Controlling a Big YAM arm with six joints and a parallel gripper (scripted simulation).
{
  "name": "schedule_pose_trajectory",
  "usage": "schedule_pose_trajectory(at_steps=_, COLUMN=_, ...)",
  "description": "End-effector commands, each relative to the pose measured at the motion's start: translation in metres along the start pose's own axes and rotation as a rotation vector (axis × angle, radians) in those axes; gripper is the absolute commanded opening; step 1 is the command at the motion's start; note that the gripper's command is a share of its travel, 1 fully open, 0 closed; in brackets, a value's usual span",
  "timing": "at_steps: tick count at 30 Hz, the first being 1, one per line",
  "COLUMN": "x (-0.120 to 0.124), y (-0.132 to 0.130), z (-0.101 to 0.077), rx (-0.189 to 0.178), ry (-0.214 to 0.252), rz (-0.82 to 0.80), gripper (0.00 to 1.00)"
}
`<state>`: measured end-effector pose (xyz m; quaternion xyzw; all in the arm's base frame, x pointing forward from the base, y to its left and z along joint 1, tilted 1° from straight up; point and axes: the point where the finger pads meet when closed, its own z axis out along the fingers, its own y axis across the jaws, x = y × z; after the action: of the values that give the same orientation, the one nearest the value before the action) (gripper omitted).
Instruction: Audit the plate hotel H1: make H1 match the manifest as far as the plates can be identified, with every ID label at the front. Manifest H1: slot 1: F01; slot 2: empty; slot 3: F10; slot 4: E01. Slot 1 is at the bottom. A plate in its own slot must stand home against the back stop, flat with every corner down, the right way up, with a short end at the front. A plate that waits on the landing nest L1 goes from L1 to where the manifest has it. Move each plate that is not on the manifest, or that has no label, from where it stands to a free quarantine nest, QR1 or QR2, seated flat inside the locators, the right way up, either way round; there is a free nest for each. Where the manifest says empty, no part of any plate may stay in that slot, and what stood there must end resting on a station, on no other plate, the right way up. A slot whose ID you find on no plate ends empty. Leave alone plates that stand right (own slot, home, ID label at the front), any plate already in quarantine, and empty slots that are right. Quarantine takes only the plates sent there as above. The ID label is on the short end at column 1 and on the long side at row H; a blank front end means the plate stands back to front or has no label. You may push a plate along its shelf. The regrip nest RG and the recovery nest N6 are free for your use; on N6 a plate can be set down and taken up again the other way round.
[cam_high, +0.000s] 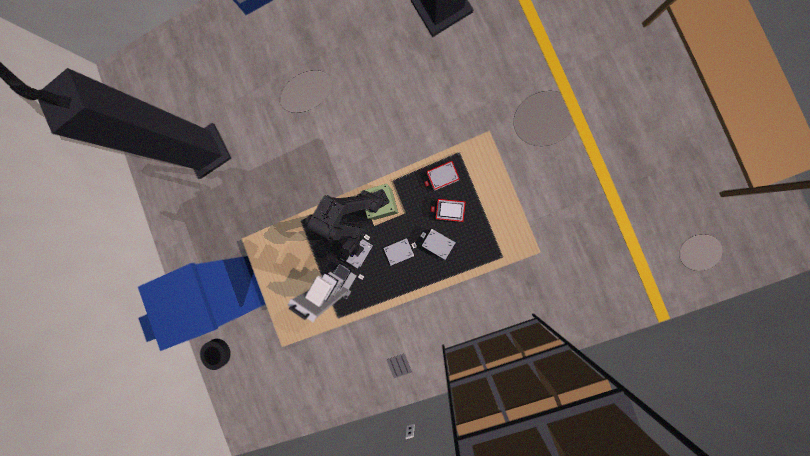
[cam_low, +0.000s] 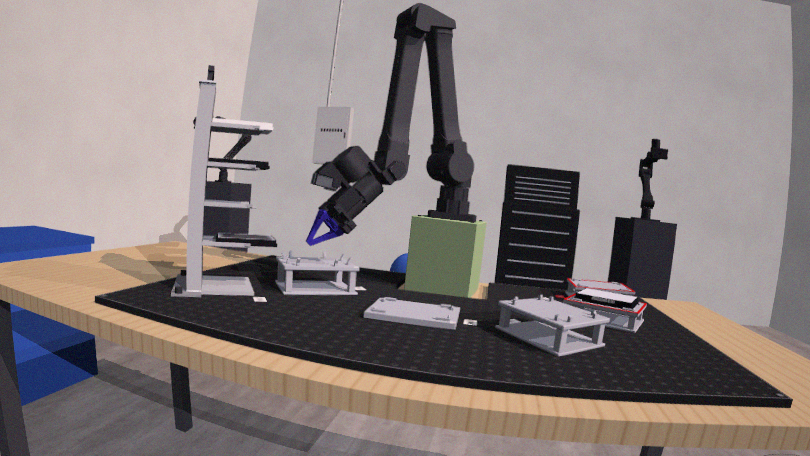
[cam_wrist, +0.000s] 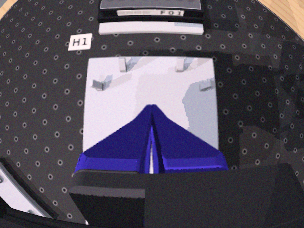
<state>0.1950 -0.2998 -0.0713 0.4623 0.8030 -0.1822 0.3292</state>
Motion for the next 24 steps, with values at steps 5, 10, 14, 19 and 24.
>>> schedule_pose_trajectory(at_steps=5, x=-0.007, y=0.001, z=0.002, rx=0.0, ry=-0.025, rz=0.004, gripper=0.0)
schedule_pose_trajectory(at_steps=10, x=-0.007, y=0.001, z=0.002, rx=0.0, ry=-0.025, rz=0.004, gripper=0.0)
schedule_pose_trajectory(at_steps=14, x=-0.007, y=0.001, z=0.002, rx=0.0, ry=-0.025, rz=0.004, gripper=0.0)
schedule_pose_trajectory(at_steps=19, x=-0.01, y=0.003, z=0.006, rx=-0.003, ry=-0.033, rz=0.012, gripper=0.0)
schedule_pose_trajectory(at_steps=24, x=-0.014, y=0.001, z=0.008, rx=0.0, ry=-0.023, rz=0.013, gripper=0.0)
